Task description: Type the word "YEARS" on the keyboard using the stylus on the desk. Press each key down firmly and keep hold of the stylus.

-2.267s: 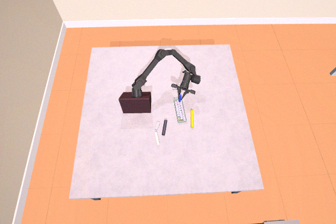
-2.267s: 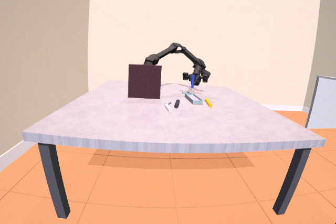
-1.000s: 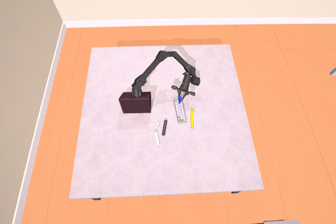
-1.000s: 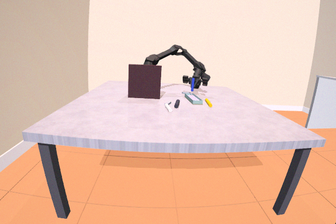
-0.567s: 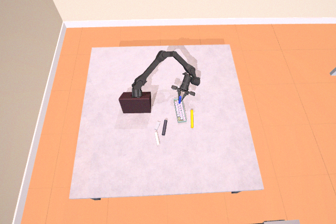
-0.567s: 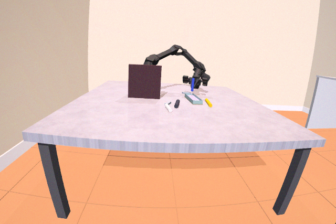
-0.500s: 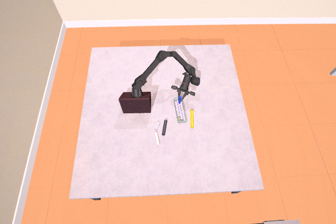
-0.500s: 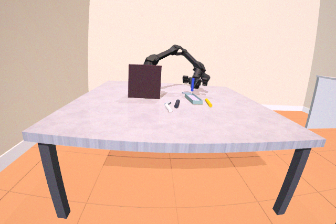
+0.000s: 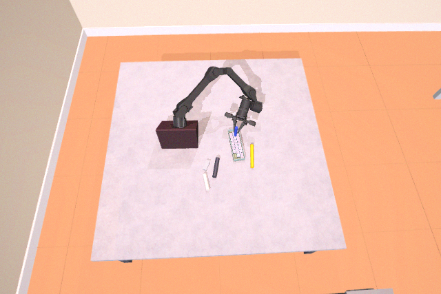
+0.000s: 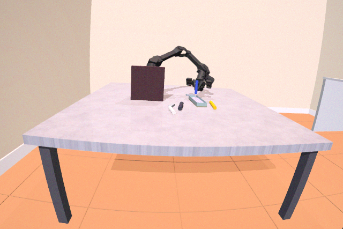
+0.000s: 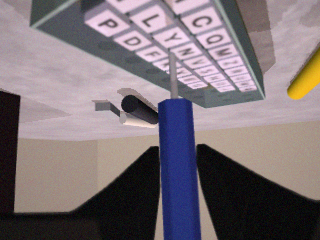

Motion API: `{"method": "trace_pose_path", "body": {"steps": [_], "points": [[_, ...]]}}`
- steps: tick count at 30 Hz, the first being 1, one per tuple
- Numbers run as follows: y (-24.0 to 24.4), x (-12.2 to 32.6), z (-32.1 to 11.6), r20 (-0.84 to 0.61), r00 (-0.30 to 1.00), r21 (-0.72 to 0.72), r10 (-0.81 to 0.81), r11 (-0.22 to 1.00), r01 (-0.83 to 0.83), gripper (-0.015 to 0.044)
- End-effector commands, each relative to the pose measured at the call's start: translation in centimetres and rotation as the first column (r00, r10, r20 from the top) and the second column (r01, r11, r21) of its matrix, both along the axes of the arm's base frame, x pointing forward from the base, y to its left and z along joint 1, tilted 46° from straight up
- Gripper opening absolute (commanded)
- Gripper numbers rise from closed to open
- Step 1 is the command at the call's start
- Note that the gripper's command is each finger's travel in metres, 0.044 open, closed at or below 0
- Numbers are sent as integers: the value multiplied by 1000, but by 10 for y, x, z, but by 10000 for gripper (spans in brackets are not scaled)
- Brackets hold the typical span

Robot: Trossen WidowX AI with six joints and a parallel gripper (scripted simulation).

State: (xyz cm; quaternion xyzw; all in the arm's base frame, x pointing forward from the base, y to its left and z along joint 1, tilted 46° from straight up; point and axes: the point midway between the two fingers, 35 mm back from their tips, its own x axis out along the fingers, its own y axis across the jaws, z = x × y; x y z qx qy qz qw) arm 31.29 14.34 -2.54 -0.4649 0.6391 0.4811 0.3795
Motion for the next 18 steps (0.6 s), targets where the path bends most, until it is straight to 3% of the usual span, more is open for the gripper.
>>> {"method": "trace_pose_path", "body": {"steps": [1, 18], "points": [[2, 0, -2, 0, 1000, 2, -4, 1000, 4, 81], [7, -1, -6, 0, 1000, 2, -4, 1000, 4, 81]]}}
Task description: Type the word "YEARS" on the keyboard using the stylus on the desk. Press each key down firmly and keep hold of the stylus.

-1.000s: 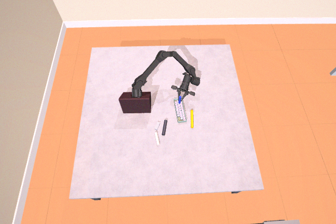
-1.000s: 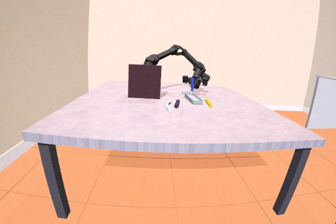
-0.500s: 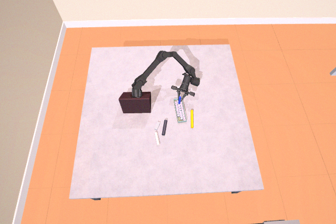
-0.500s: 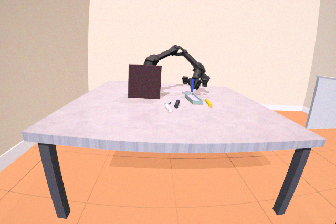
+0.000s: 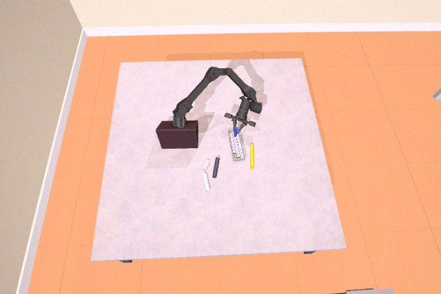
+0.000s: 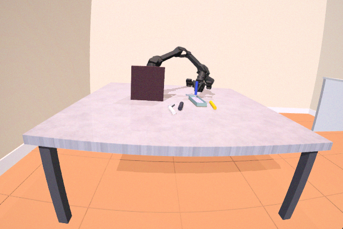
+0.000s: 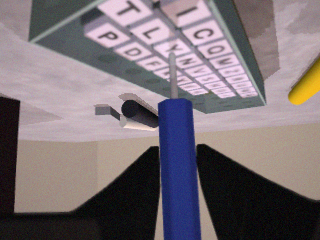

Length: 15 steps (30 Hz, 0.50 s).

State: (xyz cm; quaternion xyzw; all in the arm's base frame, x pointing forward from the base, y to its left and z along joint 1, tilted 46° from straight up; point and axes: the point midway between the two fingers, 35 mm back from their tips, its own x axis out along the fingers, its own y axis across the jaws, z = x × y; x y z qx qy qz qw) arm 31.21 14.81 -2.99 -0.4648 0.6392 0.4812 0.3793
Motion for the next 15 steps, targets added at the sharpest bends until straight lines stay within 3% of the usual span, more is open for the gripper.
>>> {"method": "trace_pose_path", "body": {"steps": [1, 15], "points": [[2, 0, -2, 1, 1000, 2, -4, 1000, 4, 81], [4, 0, -3, 1, 1000, 2, -4, 1000, 4, 81]]}}
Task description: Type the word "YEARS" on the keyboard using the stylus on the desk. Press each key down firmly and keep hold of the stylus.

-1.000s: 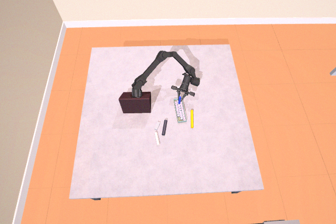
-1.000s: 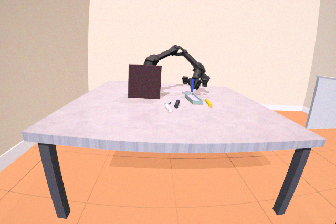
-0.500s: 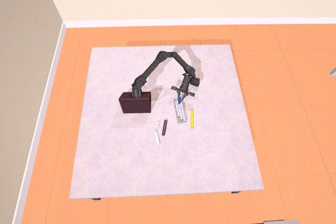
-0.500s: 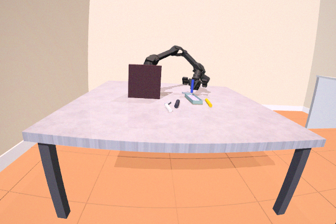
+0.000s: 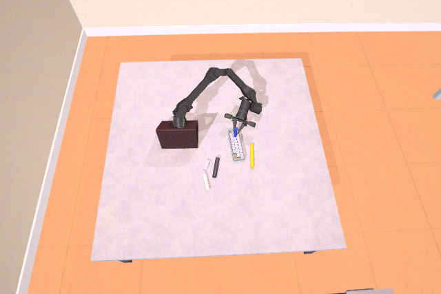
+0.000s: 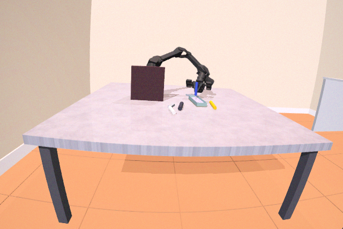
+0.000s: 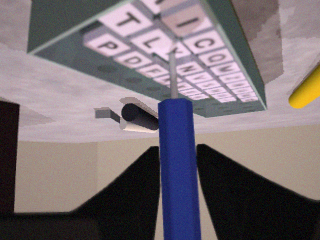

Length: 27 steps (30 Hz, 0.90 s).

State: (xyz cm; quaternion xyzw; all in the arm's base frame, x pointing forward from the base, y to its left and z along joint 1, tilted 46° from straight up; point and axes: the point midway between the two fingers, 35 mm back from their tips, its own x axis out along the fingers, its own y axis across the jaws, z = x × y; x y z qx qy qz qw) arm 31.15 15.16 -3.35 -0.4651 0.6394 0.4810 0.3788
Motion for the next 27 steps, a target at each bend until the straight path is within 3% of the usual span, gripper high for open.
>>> {"method": "trace_pose_path", "body": {"steps": [1, 20, 25, 27], "points": [[0, 0, 0, 1, 1000, 3, -5, 1000, 5, 81], [-25, 6, 25, 7, 1000, 7, -12, 1000, 12, 85], [-25, 6, 25, 7, 1000, 7, -12, 1000, 12, 51], [-27, 6, 23, 7, 1000, 6, -12, 1000, 12, 0]]}}
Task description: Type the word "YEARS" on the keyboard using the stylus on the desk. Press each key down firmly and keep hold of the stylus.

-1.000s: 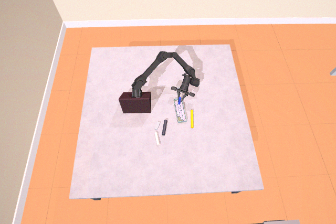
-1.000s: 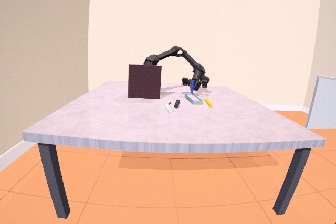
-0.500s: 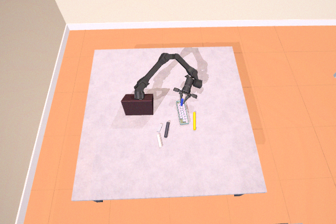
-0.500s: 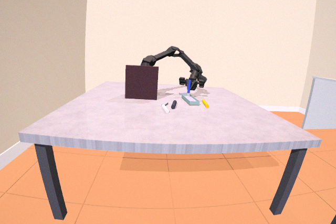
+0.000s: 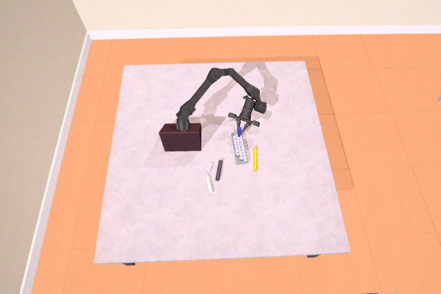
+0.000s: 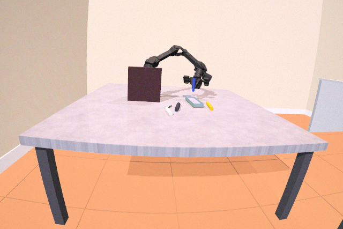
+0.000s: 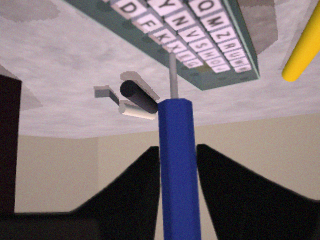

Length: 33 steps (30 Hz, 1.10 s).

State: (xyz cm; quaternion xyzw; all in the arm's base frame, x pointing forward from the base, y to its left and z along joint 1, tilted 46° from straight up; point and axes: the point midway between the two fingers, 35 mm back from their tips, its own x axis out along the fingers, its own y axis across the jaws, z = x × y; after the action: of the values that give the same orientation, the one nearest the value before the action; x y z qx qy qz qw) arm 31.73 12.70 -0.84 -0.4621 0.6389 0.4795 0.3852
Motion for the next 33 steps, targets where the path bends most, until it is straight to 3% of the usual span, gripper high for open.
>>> {"method": "trace_pose_path", "body": {"steps": [1, 11, 28, 31, 33], "points": [[-5, 1, -5, 0, 1000, -1, 0, 1000, 0, 0], [-51, 0, -47, -4, 1000, -9, 6, 1000, -6, 0], [-37, -2, -61, -5, 1000, -8, 6, 1000, -6, 0], [-36, -3, -63, -5, 1000, -8, 6, 1000, -6, 79], [-36, -3, -63, -5, 1000, -8, 6, 1000, -6, 81]]}}
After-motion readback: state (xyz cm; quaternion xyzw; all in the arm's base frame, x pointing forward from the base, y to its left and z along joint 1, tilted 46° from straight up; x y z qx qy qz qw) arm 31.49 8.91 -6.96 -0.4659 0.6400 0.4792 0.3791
